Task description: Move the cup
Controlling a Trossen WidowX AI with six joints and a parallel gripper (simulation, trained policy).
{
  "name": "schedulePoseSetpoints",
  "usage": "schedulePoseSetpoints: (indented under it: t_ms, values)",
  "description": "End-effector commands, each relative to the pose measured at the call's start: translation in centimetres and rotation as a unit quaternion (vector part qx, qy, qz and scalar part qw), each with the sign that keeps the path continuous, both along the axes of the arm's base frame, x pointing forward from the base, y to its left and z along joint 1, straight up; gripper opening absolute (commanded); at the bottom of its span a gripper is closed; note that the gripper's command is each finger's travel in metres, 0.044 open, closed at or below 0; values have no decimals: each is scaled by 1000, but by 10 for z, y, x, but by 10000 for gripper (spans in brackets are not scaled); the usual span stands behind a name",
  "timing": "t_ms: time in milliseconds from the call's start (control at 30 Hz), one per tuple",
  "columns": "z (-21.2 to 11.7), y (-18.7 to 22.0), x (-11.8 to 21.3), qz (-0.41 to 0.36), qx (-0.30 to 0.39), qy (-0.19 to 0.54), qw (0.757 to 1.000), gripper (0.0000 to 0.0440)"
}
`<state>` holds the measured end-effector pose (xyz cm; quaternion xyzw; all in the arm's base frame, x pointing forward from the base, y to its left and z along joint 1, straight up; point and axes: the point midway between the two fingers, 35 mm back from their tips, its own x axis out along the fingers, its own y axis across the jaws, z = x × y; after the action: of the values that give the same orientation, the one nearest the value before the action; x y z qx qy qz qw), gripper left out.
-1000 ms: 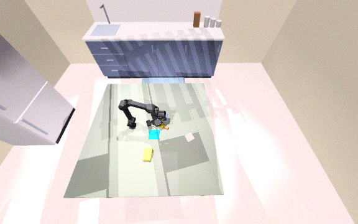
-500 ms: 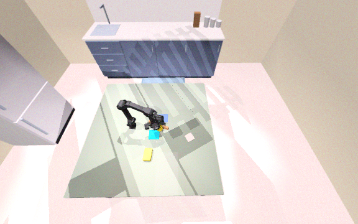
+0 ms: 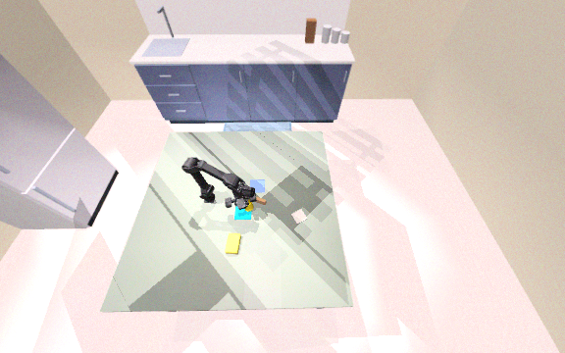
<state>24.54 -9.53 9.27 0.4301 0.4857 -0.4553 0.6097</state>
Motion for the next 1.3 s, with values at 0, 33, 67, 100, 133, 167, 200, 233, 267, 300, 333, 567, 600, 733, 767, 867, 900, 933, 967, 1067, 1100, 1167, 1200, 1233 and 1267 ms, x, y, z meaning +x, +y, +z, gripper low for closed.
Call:
schedulePoseSetpoints:
  t_ms: [0,33,67,100,133,167,200,233,267,300,333,567,600,733,767,867,900,933,967,1067,1100,1167,1200,1233,1267]
  values:
    - [-7,-2,-7,-5,-3,4,1000,27]
    - [-9,-2,-9,-7,-2,5,1000,31]
    - [-11,-3,-11,-9,-2,6,1000,36]
    - [-13,-3,-13,-12,-2,7,1000,40]
    - [-15,-3,-16,-14,-2,9,1000,44]
    - [-17,-4,-18,-16,-2,11,1000,49]
    - [-18,-4,-20,-19,-2,12,1000,55]
    - [-20,-4,-22,-21,-2,13,1000,61]
    - [-21,-5,-23,-22,-2,12,1000,67]
    - [-22,-6,-23,-24,-3,10,1000,76]
    - [-22,-7,-23,-26,-4,7,1000,94]
    - [-16,-9,-20,-33,-3,-29,999,176]
    - [-15,-8,-21,-33,-2,-33,999,178]
    - [-10,-7,-23,-33,0,-45,998,189]
    - [-9,-7,-23,-33,0,-49,998,192]
    - [-5,-7,-25,-35,2,-58,998,205]
    - [-4,-7,-26,-35,2,-61,997,211]
    - [-2,-7,-26,-36,2,-64,997,216]
    - [-1,-6,-27,-37,3,-67,997,223]
    - [5,-6,-29,-41,3,-77,996,242]
    - [7,-6,-30,-42,3,-80,996,248]
    - [11,-7,-31,-46,3,-87,995,259]
    - [14,-7,-31,-47,2,-90,995,264]
    - [16,-7,-32,-49,2,-94,994,268]
    - [19,-8,-33,-50,1,-97,994,272]
